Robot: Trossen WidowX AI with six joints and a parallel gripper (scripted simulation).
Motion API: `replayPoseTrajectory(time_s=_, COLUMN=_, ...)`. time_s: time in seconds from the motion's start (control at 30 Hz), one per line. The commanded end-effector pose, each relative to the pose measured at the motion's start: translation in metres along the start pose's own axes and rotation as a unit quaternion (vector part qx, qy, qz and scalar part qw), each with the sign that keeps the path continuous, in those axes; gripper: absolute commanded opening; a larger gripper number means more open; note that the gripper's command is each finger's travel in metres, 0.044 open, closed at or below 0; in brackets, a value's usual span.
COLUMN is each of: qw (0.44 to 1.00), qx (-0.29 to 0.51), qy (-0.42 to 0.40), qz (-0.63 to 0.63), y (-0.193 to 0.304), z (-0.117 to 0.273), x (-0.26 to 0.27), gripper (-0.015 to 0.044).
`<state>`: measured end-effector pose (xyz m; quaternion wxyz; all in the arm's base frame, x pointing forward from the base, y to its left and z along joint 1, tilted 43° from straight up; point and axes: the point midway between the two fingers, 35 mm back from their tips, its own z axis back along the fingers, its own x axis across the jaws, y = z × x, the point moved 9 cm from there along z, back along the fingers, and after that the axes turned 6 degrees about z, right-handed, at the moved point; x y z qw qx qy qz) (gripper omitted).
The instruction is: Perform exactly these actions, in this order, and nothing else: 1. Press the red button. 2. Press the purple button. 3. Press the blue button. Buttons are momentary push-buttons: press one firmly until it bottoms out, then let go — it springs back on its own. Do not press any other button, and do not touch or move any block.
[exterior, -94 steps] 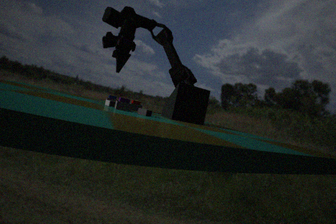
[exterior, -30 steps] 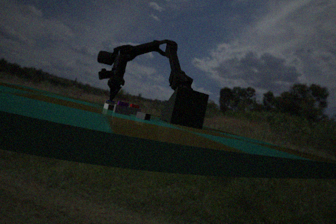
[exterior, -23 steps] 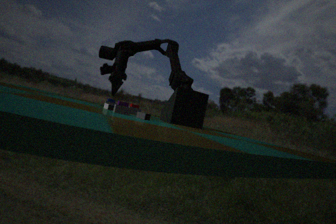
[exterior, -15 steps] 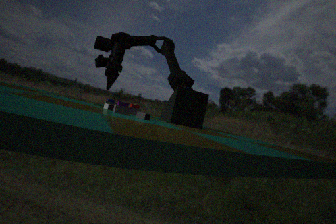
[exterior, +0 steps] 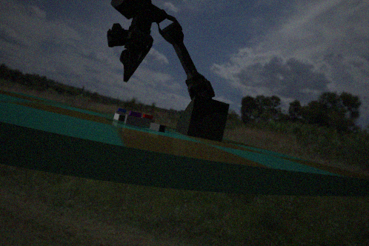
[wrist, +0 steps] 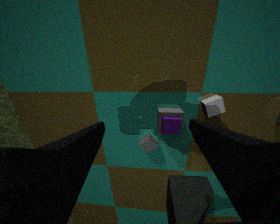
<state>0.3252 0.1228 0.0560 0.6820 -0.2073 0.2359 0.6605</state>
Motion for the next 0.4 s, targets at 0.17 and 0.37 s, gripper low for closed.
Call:
replayPoseTrajectory(time_s=0.17, qw=0.999, qx=0.002, qy=0.039, qz=-0.01, y=0.051, z=-0.003, x=0.113, gripper=0.04)
replayPoseTrajectory(time_s=0.37, qw=0.999, qx=0.002, qy=0.039, qz=-0.01, y=0.051, z=-0.003, x=0.113, gripper=0.04)
